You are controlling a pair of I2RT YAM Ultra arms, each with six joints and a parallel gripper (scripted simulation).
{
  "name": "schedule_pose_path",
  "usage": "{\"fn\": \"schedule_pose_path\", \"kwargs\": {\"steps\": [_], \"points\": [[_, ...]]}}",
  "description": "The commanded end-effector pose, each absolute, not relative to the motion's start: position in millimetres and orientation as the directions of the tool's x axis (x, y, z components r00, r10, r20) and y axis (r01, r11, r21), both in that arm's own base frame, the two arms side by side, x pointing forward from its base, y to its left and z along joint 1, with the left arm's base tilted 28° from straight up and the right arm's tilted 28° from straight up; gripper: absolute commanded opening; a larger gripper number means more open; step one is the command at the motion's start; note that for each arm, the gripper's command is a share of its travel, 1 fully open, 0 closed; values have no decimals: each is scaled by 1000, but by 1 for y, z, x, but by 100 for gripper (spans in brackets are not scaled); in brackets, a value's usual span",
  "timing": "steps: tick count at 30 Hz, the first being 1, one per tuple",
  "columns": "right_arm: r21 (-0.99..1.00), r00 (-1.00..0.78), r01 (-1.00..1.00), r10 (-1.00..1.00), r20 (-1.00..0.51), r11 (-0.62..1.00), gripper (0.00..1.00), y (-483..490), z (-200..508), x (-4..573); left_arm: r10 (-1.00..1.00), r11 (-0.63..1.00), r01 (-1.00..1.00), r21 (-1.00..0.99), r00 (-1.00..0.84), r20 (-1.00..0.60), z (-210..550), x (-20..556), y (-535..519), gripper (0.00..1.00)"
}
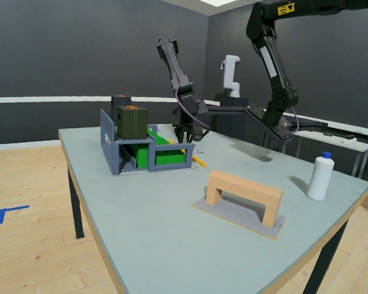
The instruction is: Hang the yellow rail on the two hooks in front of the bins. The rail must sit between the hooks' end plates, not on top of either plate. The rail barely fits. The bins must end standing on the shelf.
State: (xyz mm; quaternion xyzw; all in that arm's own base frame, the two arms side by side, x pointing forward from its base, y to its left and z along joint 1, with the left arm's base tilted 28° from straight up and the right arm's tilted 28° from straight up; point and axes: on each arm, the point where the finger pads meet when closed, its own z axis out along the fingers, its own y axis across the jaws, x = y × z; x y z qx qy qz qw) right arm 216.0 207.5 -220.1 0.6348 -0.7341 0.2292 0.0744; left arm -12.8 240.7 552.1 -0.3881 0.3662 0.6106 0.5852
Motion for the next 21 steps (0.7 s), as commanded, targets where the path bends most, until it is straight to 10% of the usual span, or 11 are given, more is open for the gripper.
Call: {"fn": "schedule_pose_path", "kwargs": {"steps": [1,21], "points": [[-247,-180,-965,-909,376,89,36,221,-224,217,432,-57,-998,0,-25,-901,550,-14,232,100],[-244,-189,-965,-905,380,99,36,217,-226,219,432,-57,-998,0,-25,-901,550,-14,232,100]]}}
